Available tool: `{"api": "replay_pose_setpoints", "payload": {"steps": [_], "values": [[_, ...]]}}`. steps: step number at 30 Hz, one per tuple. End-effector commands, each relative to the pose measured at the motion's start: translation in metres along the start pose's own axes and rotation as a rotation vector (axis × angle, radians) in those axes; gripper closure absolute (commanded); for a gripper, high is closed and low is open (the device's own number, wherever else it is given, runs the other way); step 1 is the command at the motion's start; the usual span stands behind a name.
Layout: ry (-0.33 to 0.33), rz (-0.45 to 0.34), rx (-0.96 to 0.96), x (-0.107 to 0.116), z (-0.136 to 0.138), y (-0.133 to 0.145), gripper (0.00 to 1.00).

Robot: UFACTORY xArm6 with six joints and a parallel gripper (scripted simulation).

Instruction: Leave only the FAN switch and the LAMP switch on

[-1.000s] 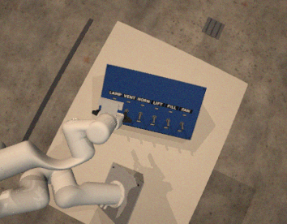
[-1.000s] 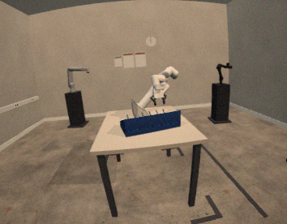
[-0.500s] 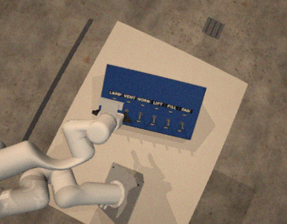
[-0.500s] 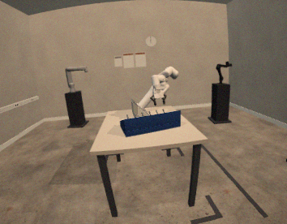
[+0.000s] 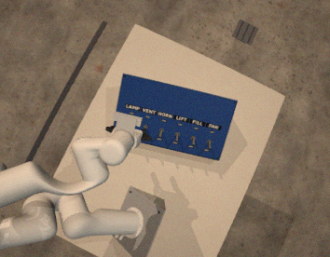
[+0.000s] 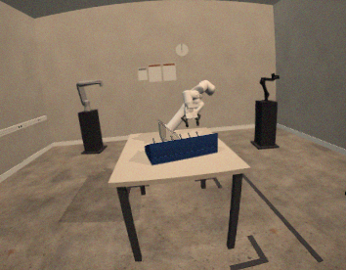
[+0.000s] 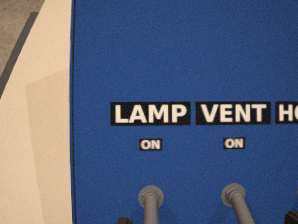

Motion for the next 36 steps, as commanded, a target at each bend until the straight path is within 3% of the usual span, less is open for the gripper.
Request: {"api": "replay_pose_setpoints", "payload": {"steps": [1,16,30,36], "values": [[0.002,0.002,0.001,0.001,0.0,-0.001,0.0],[0.002,0.002,0.001,0.001,0.013,0.001,0.0],[0.002,0.002,0.001,0.001,0.059,0.008,0.0],[0.002,0.002,0.001,0.001,0.068,0.009,0.0]]}}
Point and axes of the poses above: the point where the finger pads meet when closed, its own x axis back along the fingers, its own z axis across the jaws, y = z × x, the point moved 1 cm from there along x, back along the fingers, and after that the axes turned 9 degrees about x, right-handed, at the moved point
